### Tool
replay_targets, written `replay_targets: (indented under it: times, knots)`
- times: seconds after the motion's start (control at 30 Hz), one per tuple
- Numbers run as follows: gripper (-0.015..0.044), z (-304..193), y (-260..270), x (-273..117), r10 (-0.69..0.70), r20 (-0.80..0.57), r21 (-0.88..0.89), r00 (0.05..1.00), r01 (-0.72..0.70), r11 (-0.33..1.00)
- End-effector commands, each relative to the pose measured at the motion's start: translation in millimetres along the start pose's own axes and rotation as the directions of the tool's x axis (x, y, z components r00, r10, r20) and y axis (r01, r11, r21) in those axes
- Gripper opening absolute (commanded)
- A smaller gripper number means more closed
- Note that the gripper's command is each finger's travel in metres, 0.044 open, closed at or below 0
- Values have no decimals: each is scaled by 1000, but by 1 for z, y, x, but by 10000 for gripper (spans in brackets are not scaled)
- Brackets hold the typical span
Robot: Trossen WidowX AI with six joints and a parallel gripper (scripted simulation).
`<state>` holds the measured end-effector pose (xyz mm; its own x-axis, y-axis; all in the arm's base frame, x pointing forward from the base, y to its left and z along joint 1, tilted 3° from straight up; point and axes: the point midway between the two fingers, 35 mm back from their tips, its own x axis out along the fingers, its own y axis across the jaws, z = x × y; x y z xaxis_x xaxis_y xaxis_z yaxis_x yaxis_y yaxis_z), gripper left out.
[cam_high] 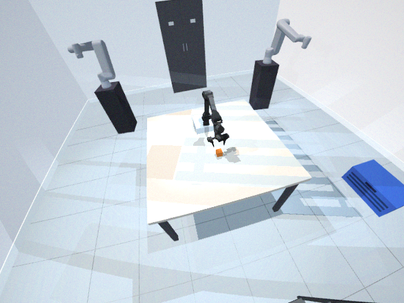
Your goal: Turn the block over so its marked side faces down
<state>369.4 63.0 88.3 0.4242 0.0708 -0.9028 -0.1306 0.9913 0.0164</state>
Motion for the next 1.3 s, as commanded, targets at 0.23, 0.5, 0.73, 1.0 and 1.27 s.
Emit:
replay_targets:
  times: [0.23,0.5,0.73,1.0,1.27]
  knots:
    - [440,22,0,-11,6,-349,0,937,-7,1000]
    - [440,22,0,-11,6,-349,0,937,-7,1000]
    - [440,10,0,22,6,-349,0,937,-7,1000]
    - [440,5,0,35,6,-349,0,937,-7,1000]
    - [440,3,0,41,6,-349,0,937,-7,1000]
